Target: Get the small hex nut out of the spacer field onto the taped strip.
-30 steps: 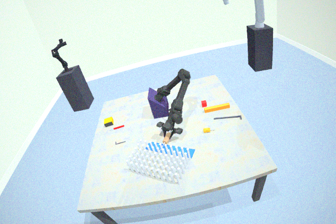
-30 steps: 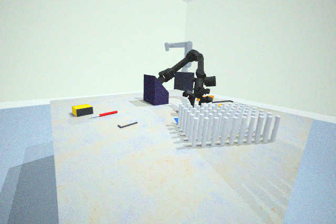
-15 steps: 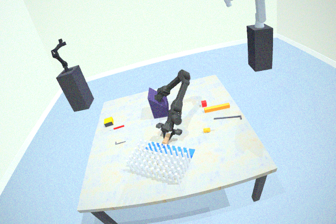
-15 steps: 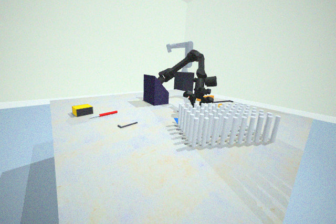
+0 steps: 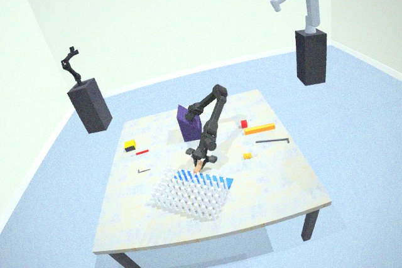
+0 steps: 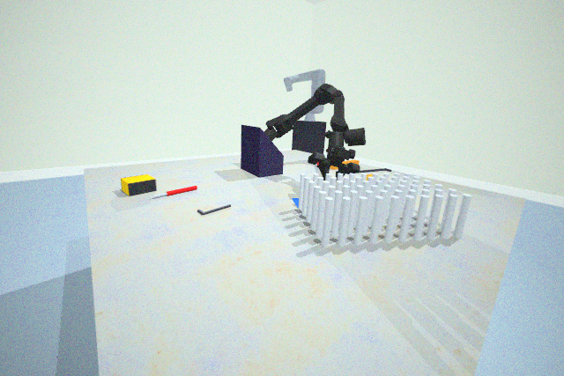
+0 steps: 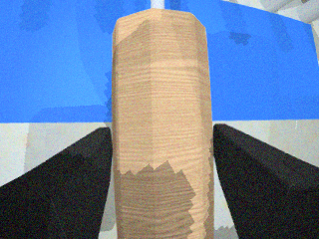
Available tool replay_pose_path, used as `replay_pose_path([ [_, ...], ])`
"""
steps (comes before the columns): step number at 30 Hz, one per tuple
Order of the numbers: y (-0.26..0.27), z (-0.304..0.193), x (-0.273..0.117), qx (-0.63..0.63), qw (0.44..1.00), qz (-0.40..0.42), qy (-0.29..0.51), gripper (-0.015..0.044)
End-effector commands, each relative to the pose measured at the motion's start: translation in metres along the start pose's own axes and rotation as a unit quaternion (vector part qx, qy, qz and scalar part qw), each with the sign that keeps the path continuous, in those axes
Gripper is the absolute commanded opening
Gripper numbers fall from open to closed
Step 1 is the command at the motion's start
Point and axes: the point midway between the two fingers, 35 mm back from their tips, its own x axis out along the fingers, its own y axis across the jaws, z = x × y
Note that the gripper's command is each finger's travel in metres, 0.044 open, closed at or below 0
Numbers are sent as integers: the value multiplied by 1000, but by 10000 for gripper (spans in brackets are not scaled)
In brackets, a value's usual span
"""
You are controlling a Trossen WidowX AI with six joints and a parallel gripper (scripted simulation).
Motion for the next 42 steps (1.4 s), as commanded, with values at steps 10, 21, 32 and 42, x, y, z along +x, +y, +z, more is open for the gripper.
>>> replay_pose_path([
  [10, 0, 9, 5, -1, 1000, 1, 0, 0],
  [21, 1, 8, 11, -1, 1000, 1, 0, 0],
  [32, 2, 4, 20, 0, 1000, 1, 0, 0],
  [42, 4, 2, 22, 0, 1000, 1, 0, 0],
])
